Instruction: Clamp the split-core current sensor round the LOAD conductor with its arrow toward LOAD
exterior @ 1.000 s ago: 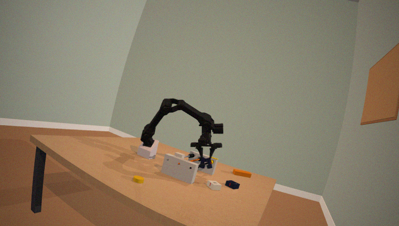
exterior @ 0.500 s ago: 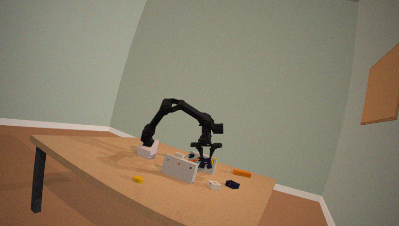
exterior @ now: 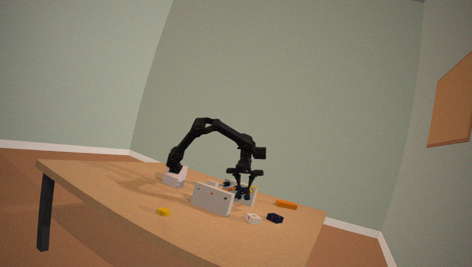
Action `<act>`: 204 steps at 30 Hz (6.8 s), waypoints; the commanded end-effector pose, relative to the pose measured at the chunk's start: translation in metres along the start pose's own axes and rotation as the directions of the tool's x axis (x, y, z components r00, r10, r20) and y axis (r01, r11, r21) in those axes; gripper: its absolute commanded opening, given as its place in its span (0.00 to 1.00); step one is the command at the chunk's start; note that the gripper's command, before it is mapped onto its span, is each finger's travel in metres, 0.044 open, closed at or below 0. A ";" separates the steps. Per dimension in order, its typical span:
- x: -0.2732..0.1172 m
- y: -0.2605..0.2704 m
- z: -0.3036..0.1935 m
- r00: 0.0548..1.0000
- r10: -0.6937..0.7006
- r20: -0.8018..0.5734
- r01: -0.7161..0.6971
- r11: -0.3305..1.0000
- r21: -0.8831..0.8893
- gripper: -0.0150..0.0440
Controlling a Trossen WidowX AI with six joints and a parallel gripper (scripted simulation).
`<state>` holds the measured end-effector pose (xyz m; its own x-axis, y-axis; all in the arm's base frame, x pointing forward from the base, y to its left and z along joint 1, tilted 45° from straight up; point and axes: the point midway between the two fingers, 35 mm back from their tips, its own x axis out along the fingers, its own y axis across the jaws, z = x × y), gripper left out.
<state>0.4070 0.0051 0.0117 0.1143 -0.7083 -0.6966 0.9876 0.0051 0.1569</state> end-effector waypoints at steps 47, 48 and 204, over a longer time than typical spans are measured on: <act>0.031 0.005 0.002 0.991 -0.132 0.002 0.132 0.991 0.008 1.00; 0.031 0.005 0.002 0.991 -0.132 0.002 0.132 0.991 0.008 1.00; 0.041 0.005 0.002 0.999 0.051 0.004 -0.051 0.999 0.007 0.25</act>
<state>0.4134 -0.0373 -0.0139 0.1372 -0.7247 -0.6753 0.9826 0.0134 0.1852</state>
